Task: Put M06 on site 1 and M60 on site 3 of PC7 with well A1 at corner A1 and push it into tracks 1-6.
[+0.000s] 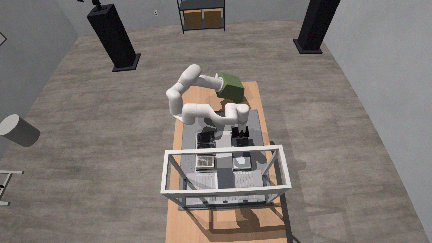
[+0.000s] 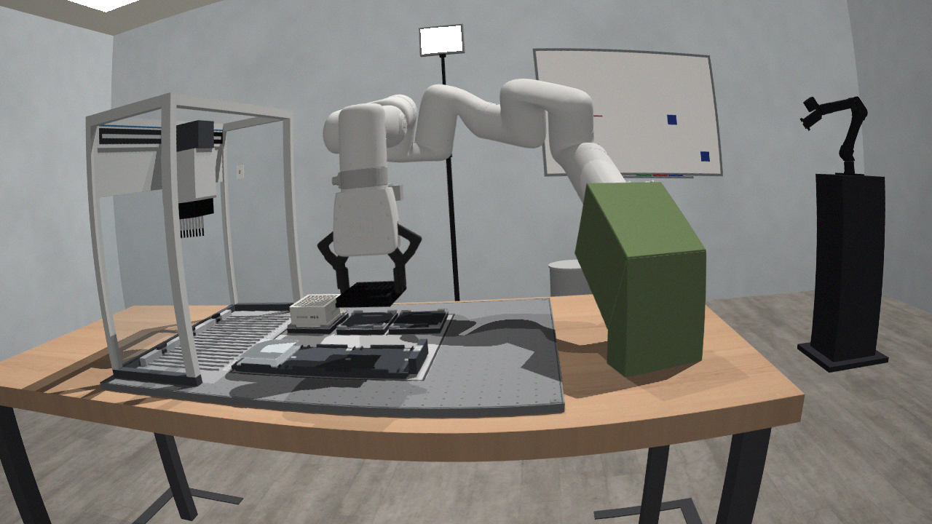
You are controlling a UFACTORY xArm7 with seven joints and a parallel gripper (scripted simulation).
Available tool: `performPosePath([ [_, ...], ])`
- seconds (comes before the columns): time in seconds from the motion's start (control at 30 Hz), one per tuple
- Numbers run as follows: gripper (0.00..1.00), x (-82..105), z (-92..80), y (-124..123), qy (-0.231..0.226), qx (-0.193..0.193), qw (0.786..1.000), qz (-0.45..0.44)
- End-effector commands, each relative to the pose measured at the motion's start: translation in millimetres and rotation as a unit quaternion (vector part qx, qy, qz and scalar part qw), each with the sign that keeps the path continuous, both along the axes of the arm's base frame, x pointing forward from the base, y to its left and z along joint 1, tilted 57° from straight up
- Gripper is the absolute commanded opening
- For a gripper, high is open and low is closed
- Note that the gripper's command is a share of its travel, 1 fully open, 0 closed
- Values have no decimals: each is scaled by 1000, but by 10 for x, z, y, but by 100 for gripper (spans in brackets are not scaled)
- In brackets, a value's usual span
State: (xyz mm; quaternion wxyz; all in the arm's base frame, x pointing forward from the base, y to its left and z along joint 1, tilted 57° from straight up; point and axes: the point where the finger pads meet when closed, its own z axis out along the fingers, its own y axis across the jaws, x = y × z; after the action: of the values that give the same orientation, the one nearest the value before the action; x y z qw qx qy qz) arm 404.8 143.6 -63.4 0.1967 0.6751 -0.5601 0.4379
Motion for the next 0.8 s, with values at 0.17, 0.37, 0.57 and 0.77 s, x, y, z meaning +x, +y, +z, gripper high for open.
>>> performPosePath([
  [0.17, 0, 42, -58, -51, 0, 3, 1000, 3],
  [0.37, 0, 79, -112, -126, 0, 3, 1000, 3],
  [0.57, 0, 104, -148, -176, 0, 3, 1000, 3],
  [0.77, 0, 142, -203, -252, 0, 3, 1000, 3],
])
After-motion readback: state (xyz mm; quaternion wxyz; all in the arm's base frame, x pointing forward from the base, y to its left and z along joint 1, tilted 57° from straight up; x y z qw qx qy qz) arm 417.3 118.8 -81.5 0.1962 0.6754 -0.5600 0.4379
